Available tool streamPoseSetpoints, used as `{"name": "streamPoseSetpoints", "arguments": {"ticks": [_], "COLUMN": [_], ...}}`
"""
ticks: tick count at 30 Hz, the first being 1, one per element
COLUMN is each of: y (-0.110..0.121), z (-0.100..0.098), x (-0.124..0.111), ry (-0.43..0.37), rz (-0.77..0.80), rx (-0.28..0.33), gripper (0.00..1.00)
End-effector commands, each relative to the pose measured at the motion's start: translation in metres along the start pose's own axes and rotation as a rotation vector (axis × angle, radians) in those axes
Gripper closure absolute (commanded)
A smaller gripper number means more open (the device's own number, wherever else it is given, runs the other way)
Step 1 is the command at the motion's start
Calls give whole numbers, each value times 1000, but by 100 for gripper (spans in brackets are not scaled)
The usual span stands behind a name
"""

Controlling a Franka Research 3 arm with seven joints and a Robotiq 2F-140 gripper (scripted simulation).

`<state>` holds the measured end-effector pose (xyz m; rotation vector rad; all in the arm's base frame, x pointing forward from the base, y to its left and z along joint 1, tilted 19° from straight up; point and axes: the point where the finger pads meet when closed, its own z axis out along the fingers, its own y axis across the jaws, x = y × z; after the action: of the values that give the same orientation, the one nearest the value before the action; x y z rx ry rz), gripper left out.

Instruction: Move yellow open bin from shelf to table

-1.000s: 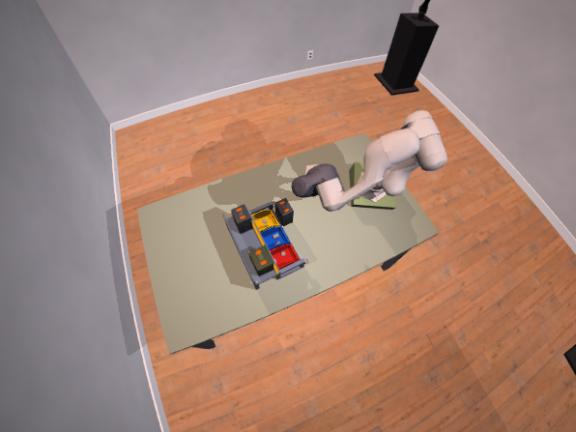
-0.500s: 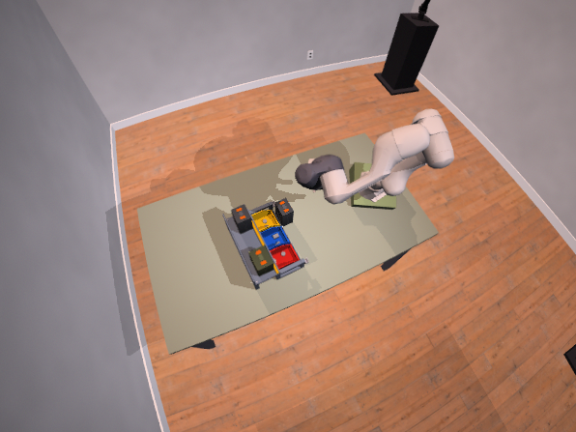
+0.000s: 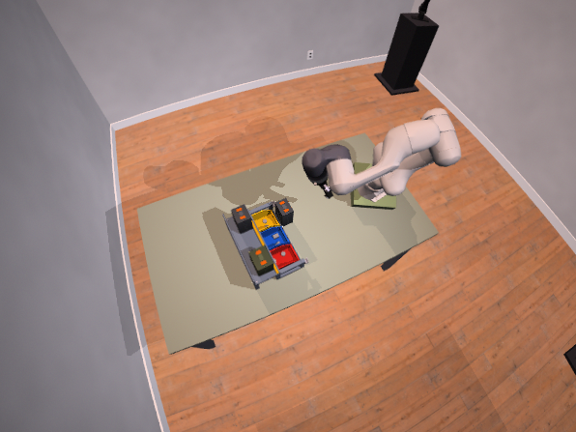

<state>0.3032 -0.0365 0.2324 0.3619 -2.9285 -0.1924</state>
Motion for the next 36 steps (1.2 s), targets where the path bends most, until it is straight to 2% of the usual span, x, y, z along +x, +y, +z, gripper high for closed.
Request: {"name": "streamPoseSetpoints", "arguments": {"ticks": [1,5,17,22,34,36], "y": [1,7,7,15,15,18], "z": [-8,-38,-38,-77,-77,-91], "x": [-6,-32,-32,-65,-65,-77], "ry": [-50,-249,-249,-486,-486,-566], "rz": [11,57,57,111,111,128], "rx": [-10,-48,-48,-95,-95,-113], "gripper": [43,43,43,43,43,43]}}
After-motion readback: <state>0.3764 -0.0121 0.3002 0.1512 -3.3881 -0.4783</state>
